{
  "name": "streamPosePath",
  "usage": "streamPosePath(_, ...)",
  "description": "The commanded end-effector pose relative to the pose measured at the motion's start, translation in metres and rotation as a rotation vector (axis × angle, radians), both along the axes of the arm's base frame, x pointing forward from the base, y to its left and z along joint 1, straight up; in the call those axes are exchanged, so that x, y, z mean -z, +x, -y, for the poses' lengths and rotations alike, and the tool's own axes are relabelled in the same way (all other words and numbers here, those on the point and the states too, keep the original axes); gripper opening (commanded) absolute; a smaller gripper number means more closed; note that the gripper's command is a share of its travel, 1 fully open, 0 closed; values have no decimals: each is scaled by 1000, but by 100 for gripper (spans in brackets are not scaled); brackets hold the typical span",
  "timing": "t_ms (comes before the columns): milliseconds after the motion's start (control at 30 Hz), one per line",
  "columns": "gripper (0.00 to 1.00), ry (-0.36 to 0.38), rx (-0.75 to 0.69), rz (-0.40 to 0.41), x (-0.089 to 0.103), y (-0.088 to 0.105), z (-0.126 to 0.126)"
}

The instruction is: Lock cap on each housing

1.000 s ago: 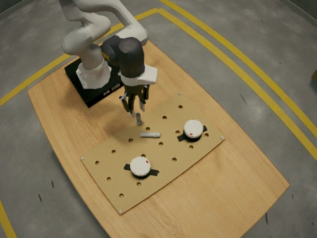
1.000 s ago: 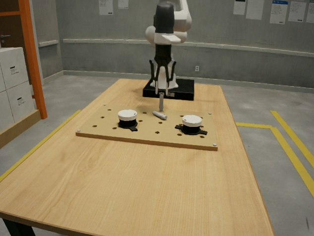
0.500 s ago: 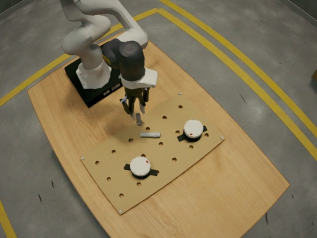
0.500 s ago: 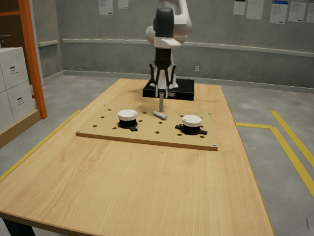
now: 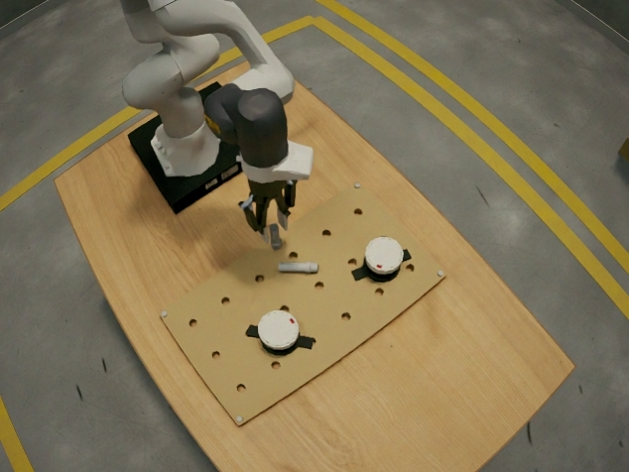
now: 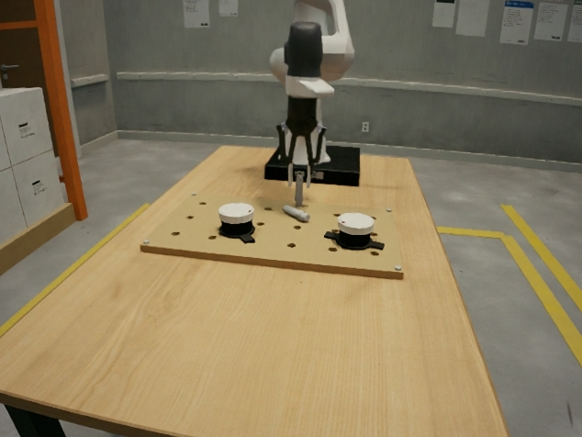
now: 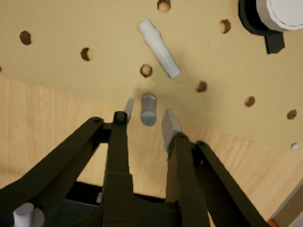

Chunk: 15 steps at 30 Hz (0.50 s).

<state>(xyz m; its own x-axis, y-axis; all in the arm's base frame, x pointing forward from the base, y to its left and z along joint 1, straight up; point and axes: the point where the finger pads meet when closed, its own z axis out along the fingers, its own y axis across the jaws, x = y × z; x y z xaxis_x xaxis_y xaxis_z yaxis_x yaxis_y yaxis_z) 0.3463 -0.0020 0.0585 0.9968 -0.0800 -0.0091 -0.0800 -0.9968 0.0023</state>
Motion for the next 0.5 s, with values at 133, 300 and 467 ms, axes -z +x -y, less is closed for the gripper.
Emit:
streamPosePath(133,36,2,9,9,10,3,0)
streamPosePath(300,36,2,9,9,13,3,0)
streamPosePath(467,36,2,9,9,17,3,0)
